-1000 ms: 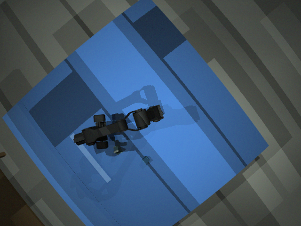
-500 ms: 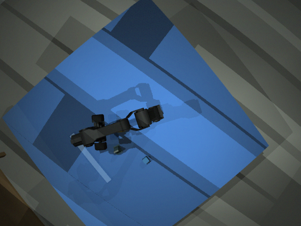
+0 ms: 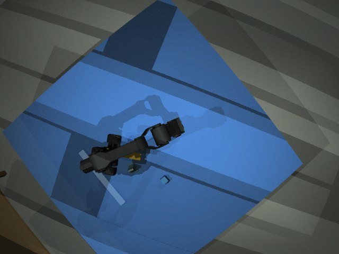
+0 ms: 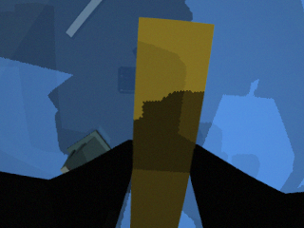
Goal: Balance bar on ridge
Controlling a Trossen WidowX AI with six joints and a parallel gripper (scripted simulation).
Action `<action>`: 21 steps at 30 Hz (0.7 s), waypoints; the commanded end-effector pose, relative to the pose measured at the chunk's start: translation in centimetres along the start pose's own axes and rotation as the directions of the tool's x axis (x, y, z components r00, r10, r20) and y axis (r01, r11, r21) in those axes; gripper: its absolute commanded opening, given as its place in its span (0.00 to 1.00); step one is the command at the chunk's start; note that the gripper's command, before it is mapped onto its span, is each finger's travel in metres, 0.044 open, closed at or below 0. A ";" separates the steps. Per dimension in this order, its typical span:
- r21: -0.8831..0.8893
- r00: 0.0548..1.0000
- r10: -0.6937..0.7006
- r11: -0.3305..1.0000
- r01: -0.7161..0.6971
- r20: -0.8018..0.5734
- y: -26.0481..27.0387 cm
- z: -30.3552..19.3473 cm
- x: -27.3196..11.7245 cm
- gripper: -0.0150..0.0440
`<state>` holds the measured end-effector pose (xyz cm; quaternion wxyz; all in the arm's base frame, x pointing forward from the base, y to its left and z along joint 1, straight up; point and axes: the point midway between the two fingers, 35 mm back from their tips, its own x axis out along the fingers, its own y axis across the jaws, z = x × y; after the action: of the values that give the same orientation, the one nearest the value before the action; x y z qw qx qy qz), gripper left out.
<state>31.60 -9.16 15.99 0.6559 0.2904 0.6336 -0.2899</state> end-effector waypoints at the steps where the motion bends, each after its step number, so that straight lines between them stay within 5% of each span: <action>1: 0.126 1.000 0.005 0.992 -0.005 -0.001 1.4 -0.5 -0.1 0.25; 11: 0.473 1.000 0.009 0.881 -0.006 -0.003 4.8 -2.2 -0.2 0.25; 21: 0.770 1.000 0.011 0.637 -0.002 -0.006 7.2 -4.9 -0.3 0.25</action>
<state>33.94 -1.85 16.19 0.4982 0.5182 0.4789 -0.5039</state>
